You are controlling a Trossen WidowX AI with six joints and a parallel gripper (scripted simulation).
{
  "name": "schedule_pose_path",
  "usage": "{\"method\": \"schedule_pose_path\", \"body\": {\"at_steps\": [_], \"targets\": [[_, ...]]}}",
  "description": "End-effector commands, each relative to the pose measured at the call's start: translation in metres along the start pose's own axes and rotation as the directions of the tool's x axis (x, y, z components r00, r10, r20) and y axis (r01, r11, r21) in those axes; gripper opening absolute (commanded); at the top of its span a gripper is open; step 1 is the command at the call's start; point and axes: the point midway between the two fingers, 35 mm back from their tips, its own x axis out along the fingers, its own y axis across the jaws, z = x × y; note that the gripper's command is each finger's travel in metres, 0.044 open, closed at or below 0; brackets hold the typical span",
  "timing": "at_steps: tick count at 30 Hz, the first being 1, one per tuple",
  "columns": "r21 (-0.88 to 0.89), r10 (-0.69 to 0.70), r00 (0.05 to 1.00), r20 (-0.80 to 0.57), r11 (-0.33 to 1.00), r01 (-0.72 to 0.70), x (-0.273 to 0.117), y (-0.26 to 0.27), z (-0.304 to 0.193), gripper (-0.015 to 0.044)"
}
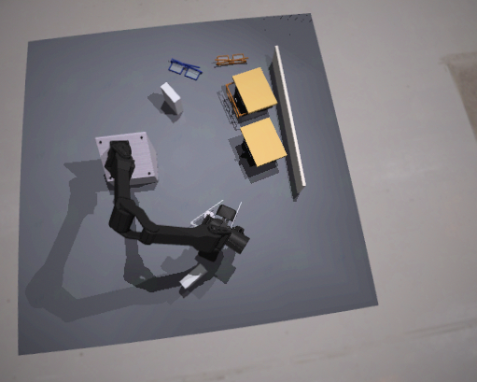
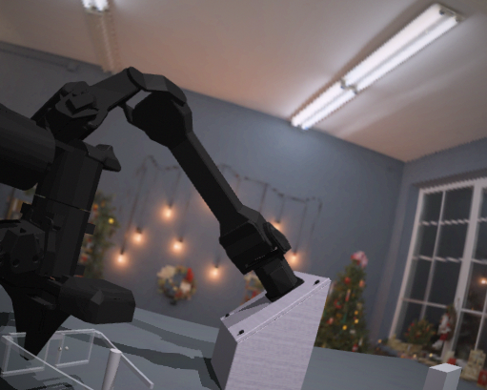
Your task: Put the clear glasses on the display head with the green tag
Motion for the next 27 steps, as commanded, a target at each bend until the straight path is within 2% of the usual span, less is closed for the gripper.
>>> {"method": "schedule_pose_path", "body": {"at_steps": [1, 27], "targets": [[0.003, 0.001, 1.000, 0.009, 1.000, -0.002, -0.002, -0.002, 0.005, 0.0000], [0.004, 0.001, 1.000, 0.010, 1.000, -0.001, -0.002, -0.008, 0.015, 0.0000]]}}
